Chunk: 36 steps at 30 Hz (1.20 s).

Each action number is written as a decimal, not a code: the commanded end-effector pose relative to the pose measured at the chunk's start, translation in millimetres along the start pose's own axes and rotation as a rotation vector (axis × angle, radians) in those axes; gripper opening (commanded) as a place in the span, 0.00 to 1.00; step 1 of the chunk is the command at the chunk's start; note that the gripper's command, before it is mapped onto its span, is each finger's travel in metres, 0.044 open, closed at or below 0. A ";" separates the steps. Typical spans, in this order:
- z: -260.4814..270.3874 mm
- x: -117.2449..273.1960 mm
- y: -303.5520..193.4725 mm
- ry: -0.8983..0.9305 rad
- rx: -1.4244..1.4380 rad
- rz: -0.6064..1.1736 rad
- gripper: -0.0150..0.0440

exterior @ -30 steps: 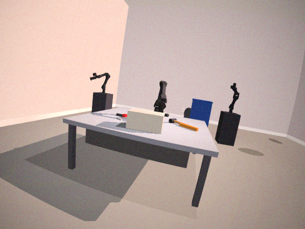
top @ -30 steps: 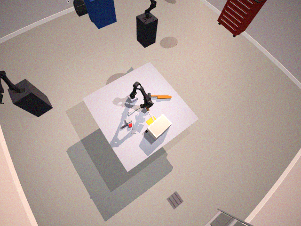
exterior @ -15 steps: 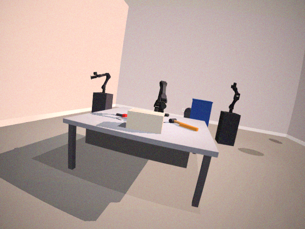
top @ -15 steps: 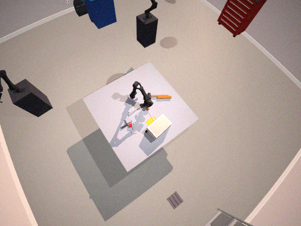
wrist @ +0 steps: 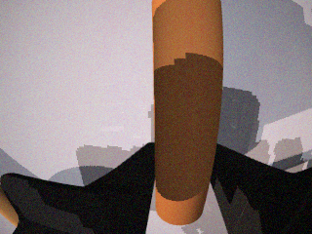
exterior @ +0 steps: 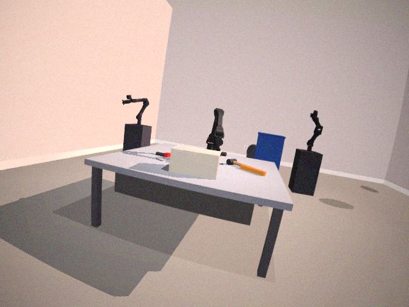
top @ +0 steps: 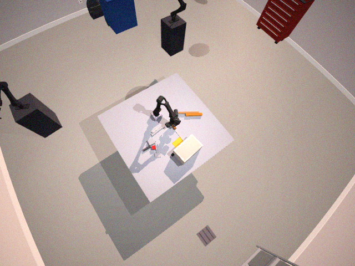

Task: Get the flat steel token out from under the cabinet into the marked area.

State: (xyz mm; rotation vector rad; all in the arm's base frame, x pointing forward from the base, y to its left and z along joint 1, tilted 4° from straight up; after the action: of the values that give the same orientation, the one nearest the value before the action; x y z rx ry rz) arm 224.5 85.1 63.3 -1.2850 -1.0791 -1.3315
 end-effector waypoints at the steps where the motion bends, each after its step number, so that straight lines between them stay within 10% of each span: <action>1: 0.5 0.7 0.1 0.005 0.040 0.001 0.25; 36: 0.9 2.1 0.4 0.005 0.314 0.002 0.25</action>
State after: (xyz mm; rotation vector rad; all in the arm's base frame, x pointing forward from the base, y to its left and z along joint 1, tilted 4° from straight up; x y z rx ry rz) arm 224.8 85.3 64.8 -1.0749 -1.2167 -1.1295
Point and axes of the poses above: the point midway between the two fingers, 35 mm back from their tips, its own x axis back along the fingers, its own z axis across the jaws, y = z × x, the point moved 9 cm from there along x, back along the fingers, and after that the axes turned 7 degrees about -x, right-handed, at the moved point
